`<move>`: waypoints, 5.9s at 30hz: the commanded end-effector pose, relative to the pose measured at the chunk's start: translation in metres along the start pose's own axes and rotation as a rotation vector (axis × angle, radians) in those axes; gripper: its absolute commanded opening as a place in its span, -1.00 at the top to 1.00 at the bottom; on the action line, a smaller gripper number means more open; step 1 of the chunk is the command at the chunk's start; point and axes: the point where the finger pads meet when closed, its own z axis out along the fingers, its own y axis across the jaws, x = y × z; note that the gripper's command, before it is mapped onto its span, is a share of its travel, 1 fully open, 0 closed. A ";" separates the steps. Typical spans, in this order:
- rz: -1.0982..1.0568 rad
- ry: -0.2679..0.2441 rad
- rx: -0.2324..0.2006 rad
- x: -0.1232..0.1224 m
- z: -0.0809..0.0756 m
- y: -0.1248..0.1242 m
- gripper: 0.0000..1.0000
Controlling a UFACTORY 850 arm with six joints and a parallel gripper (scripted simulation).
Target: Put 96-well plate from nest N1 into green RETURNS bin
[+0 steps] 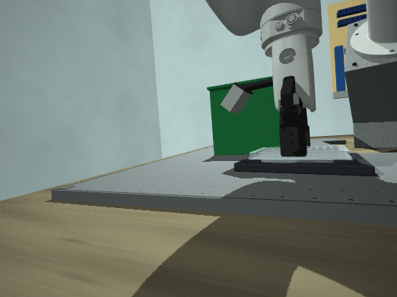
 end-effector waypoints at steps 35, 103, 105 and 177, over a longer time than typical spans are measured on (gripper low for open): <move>0.000 0.000 0.000 0.000 -0.001 0.000 1.00; 0.000 0.000 0.000 0.000 -0.021 0.000 1.00; 0.000 0.000 0.000 0.000 -0.021 0.000 1.00; 0.000 0.000 0.000 0.000 -0.127 0.000 1.00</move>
